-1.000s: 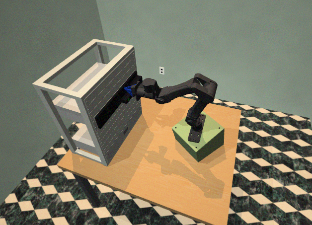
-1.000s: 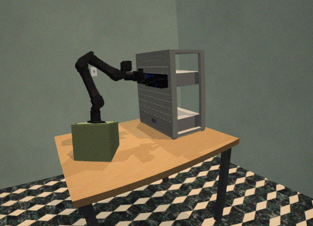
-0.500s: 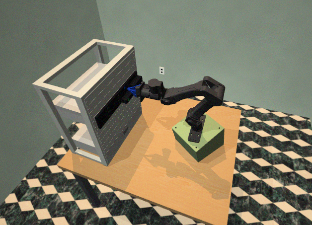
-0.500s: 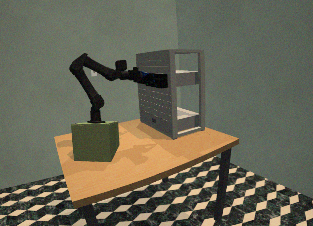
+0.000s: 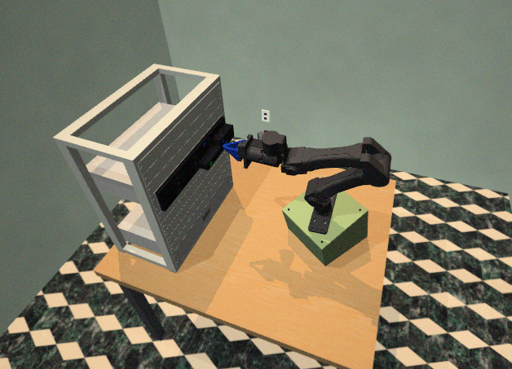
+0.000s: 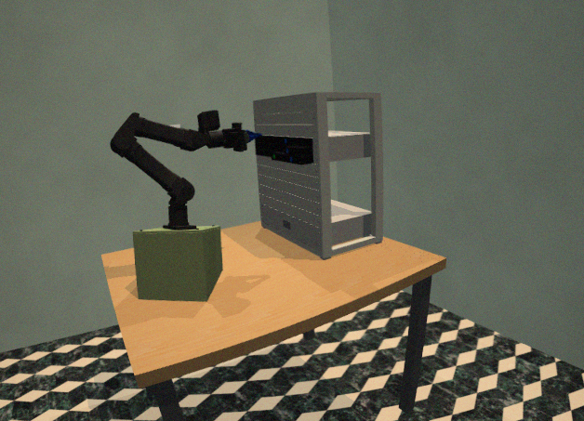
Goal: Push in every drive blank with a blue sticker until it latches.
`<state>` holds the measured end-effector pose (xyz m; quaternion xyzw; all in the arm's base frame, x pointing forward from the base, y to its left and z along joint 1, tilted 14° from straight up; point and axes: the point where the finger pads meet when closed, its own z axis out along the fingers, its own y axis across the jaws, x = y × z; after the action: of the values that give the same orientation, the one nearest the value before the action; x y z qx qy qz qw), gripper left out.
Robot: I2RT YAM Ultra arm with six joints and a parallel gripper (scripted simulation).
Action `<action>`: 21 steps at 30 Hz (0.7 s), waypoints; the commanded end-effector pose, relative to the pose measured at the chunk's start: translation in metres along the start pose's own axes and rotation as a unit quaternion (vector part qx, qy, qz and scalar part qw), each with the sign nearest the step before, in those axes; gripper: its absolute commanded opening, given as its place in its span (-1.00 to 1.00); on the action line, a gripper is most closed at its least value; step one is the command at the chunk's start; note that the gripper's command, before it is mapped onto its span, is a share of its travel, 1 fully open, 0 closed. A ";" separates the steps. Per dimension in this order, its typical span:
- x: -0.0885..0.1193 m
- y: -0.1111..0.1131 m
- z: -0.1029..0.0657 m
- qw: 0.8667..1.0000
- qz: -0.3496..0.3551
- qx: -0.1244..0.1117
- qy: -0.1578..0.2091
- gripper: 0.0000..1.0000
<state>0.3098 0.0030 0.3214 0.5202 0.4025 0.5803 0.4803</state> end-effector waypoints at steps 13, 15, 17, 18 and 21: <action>-0.006 0.001 -0.011 1.000 -0.008 -0.005 -0.008 -1.00; -0.003 0.021 -0.011 1.000 -0.006 -0.026 -0.003 -1.00; -0.010 0.000 -0.012 1.000 -0.008 -0.006 -0.008 -1.00; -0.011 -0.003 -0.012 1.000 -0.007 -0.005 -0.008 -1.00; -0.018 -0.007 -0.013 1.000 -0.003 -0.005 -0.008 -1.00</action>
<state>0.3053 -0.0082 0.2991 0.5387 0.4089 0.5608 0.4777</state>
